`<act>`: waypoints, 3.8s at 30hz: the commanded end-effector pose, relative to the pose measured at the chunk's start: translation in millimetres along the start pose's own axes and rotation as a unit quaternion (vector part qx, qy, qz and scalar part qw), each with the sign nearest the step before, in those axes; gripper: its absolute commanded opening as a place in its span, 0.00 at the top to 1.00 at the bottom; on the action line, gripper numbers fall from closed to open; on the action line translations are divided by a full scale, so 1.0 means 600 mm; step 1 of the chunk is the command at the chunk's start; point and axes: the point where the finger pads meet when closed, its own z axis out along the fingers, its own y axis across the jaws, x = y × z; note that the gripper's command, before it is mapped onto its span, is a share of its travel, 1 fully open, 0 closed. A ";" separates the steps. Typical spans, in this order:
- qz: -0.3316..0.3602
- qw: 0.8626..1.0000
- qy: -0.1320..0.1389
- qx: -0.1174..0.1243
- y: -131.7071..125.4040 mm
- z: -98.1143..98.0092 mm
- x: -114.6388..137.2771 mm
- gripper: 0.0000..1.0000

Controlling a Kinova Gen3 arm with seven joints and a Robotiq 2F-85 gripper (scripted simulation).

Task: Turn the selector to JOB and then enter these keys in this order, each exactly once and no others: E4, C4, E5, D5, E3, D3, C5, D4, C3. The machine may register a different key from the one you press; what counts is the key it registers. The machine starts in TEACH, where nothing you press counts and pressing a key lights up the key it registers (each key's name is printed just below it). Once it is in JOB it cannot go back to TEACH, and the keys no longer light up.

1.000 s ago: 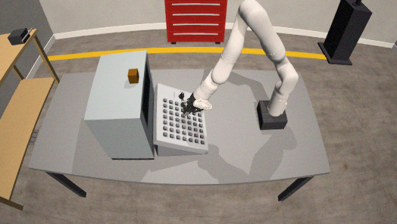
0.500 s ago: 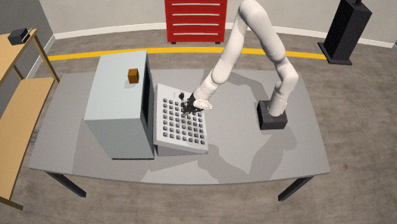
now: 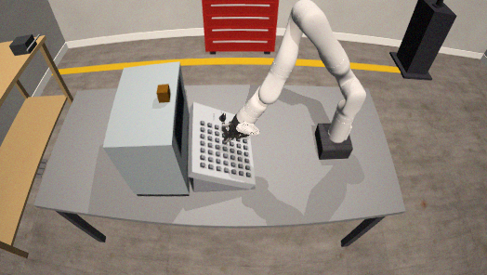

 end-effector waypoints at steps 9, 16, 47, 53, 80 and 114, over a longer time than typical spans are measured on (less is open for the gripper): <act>-0.002 1.000 0.001 -0.003 0.005 0.009 0.001 0.90; -0.002 1.000 0.001 -0.002 0.004 0.012 0.001 0.90; -0.002 1.000 0.001 -0.001 0.003 0.013 0.001 0.90; -0.002 1.000 0.001 -0.002 0.003 0.014 0.001 0.90; -0.002 1.000 0.001 -0.001 0.003 0.015 0.001 0.90; -0.002 1.000 0.002 0.001 -0.001 -0.038 0.001 0.90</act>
